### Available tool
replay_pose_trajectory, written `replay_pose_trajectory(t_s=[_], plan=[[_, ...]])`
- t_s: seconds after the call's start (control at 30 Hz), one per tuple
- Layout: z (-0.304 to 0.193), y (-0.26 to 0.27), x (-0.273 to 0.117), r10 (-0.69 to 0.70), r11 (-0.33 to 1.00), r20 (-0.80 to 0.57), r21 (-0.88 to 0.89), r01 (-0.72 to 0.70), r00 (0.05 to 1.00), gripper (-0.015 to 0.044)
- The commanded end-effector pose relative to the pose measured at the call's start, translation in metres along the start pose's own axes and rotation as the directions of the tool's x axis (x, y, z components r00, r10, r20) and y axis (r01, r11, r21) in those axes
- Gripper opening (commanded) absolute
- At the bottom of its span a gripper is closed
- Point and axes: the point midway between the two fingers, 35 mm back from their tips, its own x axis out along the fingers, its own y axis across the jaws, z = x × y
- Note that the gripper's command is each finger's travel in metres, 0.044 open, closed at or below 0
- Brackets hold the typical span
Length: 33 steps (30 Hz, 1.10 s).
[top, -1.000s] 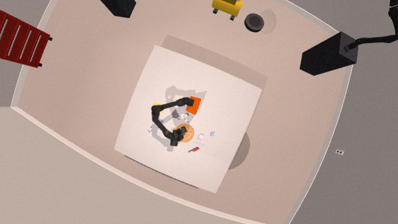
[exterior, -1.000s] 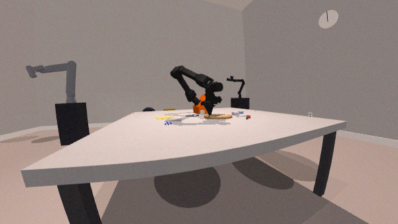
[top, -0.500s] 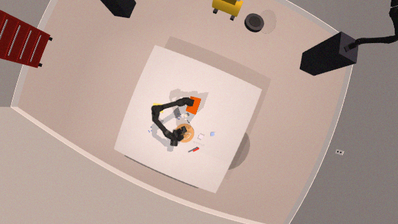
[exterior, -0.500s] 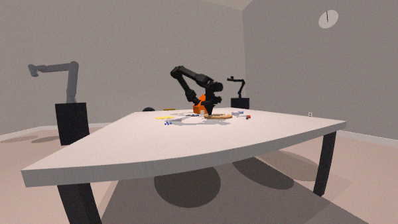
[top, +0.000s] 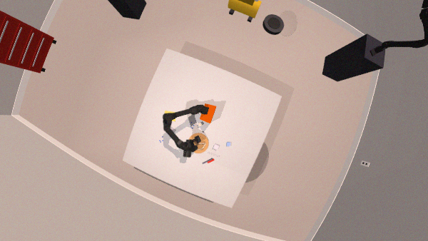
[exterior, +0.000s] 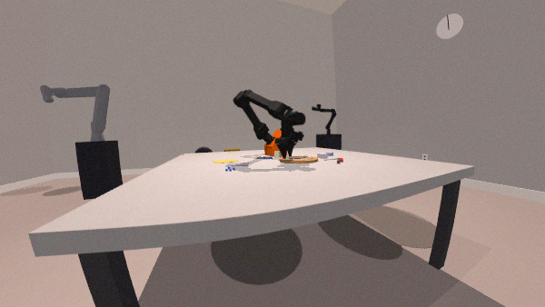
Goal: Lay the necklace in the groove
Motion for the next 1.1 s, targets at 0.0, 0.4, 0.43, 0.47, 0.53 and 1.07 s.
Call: replay_pose_trajectory(t_s=[0.0, 0.4, 0.43, 0.47, 0.53, 1.07], plan=[[0.0046, 0.0031, -0.0008, 0.017, 1.000, 0.019, -0.005, -0.017, 1.000, 0.0440], [-0.0006, -0.0001, -0.0024, 0.003, 1.000, -0.007, 0.003, -0.003, 1.000, 0.0440], [-0.0006, -0.0001, -0.0024, 0.003, 1.000, -0.007, 0.003, -0.003, 1.000, 0.0440], [-0.0006, -0.0001, -0.0024, 0.003, 1.000, -0.007, 0.003, -0.003, 1.000, 0.0440], [-0.0006, -0.0001, -0.0024, 0.003, 1.000, -0.007, 0.003, -0.003, 1.000, 0.0440], [-0.0006, -0.0001, -0.0024, 0.003, 1.000, -0.007, 0.003, -0.003, 1.000, 0.0440]])
